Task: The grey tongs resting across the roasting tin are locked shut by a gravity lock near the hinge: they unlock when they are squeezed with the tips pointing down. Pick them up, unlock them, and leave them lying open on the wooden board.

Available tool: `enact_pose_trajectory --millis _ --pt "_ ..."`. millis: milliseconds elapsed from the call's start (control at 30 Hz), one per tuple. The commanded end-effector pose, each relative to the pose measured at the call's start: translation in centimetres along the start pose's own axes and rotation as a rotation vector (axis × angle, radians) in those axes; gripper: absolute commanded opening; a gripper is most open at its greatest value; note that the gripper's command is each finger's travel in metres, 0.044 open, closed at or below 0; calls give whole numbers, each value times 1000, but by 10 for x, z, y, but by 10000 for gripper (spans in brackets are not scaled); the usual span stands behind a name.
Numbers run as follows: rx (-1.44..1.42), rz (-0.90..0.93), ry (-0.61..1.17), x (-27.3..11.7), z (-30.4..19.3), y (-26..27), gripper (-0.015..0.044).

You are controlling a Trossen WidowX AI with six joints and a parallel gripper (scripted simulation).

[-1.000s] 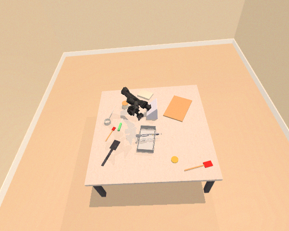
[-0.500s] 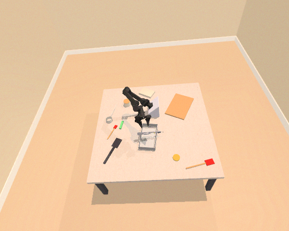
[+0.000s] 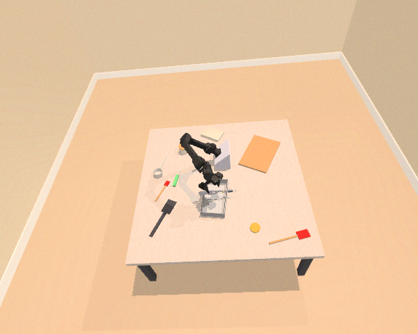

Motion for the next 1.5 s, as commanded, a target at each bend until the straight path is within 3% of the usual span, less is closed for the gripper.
enact_pose_trajectory --millis 0,700,1467 --pt "-929 306 255 44 5 -5 440" --pt "-929 306 255 44 1 -6 440" --pt "-929 306 254 78 -11 -1 440"
Point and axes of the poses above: the point midway between the two fingers, 35 mm back from their tips, its own x axis out along the fingers, its own y axis across the jaws, z = x × y, the point moved 10 cm from there along -x, back along the fingers, and after that the axes turned 7 degrees about -x, right-handed, at the moved point
